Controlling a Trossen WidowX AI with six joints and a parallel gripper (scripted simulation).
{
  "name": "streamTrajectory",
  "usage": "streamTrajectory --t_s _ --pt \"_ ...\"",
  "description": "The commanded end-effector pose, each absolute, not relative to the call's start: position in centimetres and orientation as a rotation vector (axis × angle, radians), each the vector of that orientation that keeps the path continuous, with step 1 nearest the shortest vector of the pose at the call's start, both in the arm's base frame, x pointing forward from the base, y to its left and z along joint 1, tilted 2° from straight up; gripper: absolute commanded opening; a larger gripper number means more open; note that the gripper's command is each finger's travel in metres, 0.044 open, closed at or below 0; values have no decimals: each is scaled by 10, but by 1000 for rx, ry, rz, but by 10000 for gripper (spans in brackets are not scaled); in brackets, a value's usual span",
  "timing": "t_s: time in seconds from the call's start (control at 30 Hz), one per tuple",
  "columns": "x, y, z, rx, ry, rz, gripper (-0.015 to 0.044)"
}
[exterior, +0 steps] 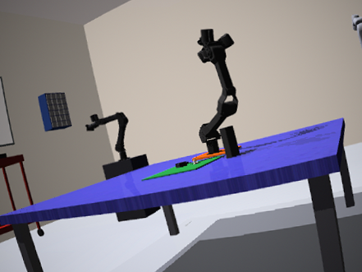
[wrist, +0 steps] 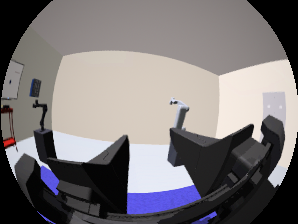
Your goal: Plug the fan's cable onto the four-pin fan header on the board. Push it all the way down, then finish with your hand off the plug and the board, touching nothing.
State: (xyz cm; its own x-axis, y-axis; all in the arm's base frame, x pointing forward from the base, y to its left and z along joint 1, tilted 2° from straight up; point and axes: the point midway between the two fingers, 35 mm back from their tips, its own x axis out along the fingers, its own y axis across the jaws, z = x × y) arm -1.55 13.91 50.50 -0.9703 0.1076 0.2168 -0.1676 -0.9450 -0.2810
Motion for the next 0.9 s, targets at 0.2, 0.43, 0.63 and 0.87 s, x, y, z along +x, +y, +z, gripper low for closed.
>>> streamTrajectory --t_s 0.2,0.43,0.63,0.87 --pt "-99 22 499 363 -1263 3197 210" --pt "-106 -91 469 687 -2150 3076 210" --pt "-71 -173 430 1181 -2842 2649 210" --pt "10 -237 371 1995 -3373 1595 210"
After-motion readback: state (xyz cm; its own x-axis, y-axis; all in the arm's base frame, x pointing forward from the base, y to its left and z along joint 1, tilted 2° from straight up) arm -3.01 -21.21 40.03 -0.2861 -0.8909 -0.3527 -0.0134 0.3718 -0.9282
